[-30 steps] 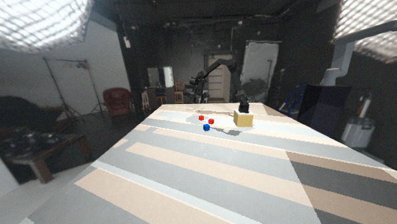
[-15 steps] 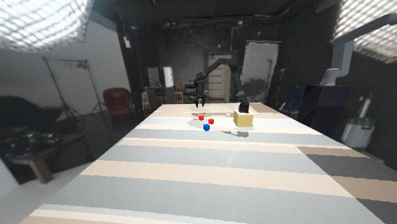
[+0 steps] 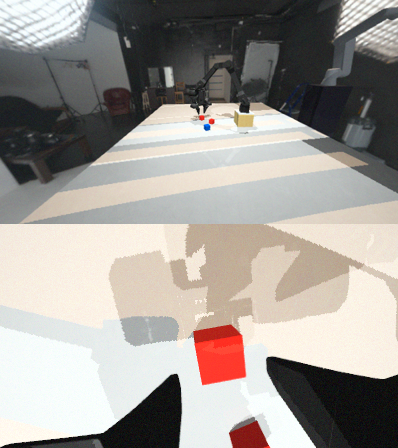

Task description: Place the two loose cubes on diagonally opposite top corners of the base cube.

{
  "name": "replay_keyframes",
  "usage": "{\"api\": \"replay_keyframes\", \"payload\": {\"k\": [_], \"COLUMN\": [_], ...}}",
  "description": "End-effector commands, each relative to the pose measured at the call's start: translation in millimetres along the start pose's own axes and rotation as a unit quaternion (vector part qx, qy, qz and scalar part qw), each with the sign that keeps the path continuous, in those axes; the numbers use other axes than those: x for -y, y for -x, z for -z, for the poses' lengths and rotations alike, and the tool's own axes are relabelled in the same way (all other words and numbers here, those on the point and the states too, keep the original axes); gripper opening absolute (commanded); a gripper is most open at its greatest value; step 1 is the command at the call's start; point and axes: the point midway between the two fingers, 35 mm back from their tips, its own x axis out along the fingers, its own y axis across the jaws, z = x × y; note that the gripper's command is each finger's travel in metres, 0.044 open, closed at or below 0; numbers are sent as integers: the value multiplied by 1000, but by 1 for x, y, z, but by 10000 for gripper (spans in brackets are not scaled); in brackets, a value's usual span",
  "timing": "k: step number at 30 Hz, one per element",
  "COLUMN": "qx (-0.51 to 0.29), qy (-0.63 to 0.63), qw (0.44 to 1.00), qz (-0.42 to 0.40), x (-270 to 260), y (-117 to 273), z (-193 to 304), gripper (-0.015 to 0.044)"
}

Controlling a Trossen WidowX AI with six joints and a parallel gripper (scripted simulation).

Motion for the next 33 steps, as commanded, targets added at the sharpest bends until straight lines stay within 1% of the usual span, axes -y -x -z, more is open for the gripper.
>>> {"api": "replay_keyframes", "payload": {"k": [1,21,27,33], "qx": [-3,-4,-4,-3], "qy": [3,3,3,3], "qw": [1000,1000,1000,1000], "qz": [4,4,4,4], "x": [2,2,2,2], "y": [-7,-37,-37,-32], "z": [2,2,2,2], "gripper": [265,265,107,105]}}
